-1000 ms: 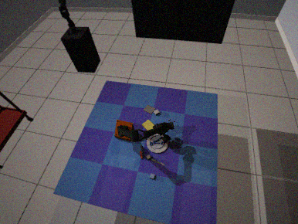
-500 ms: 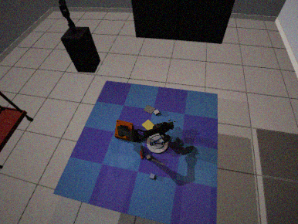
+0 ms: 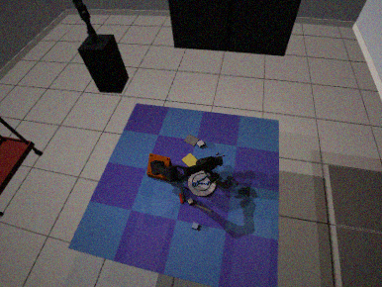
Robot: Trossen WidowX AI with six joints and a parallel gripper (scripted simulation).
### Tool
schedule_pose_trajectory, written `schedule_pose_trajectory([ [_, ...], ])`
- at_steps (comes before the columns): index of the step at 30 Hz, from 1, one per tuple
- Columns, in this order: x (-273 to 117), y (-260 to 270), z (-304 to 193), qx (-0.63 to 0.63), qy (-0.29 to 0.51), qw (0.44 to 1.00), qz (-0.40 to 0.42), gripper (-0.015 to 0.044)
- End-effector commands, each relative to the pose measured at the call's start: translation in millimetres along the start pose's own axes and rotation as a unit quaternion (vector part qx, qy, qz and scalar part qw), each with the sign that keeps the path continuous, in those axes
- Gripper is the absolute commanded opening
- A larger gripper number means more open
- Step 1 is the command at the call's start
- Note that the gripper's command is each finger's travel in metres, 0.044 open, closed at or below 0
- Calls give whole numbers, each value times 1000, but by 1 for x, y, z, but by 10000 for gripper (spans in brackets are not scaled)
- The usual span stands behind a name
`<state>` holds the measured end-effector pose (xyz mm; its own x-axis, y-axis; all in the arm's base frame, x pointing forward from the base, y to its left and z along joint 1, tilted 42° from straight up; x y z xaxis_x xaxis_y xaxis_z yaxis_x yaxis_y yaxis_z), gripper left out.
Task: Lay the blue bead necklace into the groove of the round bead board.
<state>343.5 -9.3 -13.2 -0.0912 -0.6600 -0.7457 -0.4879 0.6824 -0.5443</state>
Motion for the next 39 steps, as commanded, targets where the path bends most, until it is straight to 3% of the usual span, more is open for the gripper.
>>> schedule_pose_trajectory([
  [1, -4, -1, -1, 7, -1, 1000, 2, 387],
  [6, -31, -5, -10, 40, -1, 999, 2, 256],
  [11, -28, -5, -10, 42, -1, 999, 2, 125],
  [39, 8, -5, -10, 42, 0, 999, 1, 120],
])
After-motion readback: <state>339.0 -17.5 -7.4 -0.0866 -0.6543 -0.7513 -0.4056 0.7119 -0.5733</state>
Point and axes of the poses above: the point midway between the two fingers, 35 mm back from their tips, its own x axis out along the fingers, its own y axis across the jaws, z = x × y, the point moved 6 cm from there along -x, back along the fingers, and after that the axes turned 15 degrees about x, right-handed, at the moved point
